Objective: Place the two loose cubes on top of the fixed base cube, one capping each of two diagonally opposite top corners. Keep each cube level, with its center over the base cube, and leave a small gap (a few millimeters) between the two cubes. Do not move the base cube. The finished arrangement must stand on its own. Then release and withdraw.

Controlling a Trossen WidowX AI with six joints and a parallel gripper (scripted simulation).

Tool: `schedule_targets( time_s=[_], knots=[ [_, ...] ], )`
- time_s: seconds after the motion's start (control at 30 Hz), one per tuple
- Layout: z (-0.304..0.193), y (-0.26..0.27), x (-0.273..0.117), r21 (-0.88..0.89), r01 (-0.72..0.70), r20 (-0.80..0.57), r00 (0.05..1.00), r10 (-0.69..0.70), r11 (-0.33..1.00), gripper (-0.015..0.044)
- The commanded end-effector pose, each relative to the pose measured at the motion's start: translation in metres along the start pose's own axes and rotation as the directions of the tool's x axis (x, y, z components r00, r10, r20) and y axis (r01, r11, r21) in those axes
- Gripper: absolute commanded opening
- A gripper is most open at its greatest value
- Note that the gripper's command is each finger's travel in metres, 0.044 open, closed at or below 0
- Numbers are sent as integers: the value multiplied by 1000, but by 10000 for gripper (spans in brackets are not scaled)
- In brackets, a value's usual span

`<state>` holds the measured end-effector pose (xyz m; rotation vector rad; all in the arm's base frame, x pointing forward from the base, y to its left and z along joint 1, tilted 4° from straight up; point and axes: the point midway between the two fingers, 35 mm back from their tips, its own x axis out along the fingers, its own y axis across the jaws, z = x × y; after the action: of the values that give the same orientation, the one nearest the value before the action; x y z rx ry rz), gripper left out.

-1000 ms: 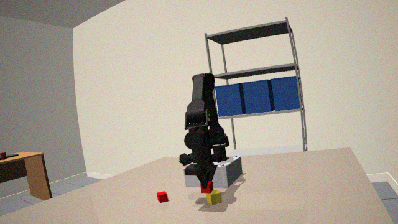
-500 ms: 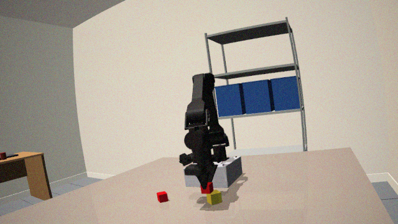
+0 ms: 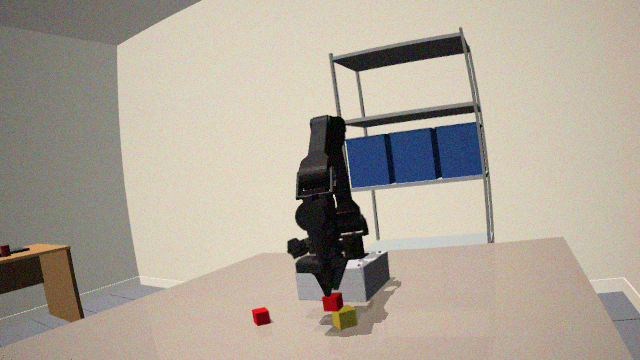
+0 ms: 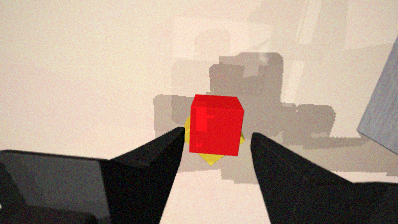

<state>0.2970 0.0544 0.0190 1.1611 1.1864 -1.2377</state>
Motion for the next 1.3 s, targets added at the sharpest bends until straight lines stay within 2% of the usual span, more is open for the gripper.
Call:
schedule_targets(
  time_s=[0.0,0.2,0.27,0.53,0.8,1.07,1.27],
  knots=[
    [0,2,-8,2,-6,-1,1000,6,1000,205],
    [0,2,-12,2,-6,-1,1000,6,1000,205],
    [4,2,-10,-22,-3,0,1000,3,1000,257],
    [57,19,-22,-271,-4,2,1000,5,963,265],
    [115,26,-35,-507,-1,7,1000,5,862,265],
    [174,22,-48,-713,4,11,1000,6,701,265],
    [184,21,-50,-748,3,11,1000,8,664,265]
  ],
)
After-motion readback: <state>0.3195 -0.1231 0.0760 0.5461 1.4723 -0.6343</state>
